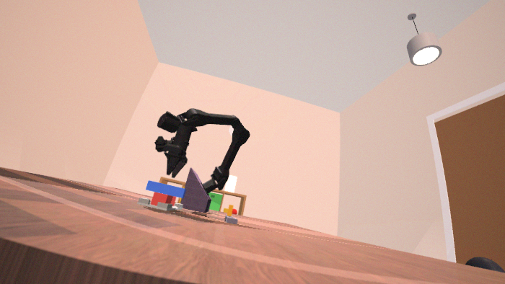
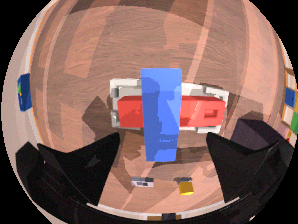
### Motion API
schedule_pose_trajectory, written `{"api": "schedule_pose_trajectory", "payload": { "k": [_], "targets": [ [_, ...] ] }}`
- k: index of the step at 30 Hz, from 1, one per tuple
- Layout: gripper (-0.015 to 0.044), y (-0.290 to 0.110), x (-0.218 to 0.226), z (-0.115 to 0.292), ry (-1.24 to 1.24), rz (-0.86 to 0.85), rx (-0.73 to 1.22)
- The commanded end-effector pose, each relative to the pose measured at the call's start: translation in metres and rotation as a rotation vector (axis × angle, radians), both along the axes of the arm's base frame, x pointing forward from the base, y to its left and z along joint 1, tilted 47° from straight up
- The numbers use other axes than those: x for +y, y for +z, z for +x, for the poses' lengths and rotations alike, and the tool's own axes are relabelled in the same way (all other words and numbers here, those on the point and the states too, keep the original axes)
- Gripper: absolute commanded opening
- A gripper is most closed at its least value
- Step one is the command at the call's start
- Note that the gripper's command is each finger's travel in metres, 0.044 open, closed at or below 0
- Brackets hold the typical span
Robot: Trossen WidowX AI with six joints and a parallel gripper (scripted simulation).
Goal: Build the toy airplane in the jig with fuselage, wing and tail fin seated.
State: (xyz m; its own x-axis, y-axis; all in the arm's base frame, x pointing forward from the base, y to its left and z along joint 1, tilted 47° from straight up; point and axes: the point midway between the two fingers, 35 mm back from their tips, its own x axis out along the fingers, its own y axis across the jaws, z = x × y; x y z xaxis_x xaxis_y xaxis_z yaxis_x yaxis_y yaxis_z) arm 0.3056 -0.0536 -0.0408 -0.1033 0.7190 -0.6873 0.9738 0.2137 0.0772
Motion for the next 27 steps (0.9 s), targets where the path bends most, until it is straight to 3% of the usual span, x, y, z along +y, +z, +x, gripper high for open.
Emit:
{"api": "schedule_pose_trajectory", "payload": {
  "k": [1, 8, 21, 27],
  "targets": [
    [0.0440, 0.0264, -0.0266, 0.0030, -0.010, -0.011, -0.015],
    [0.0440, 0.0270, -0.0276, 0.0027, 0.036, -0.004, -0.063],
    [0.0440, 0.0225, -0.0243, 0.0030, 0.920, 0.118, -0.974],
    [0.0440, 0.0223, -0.0241, 0.0030, 0.966, 0.125, -1.022]
  ]
}}
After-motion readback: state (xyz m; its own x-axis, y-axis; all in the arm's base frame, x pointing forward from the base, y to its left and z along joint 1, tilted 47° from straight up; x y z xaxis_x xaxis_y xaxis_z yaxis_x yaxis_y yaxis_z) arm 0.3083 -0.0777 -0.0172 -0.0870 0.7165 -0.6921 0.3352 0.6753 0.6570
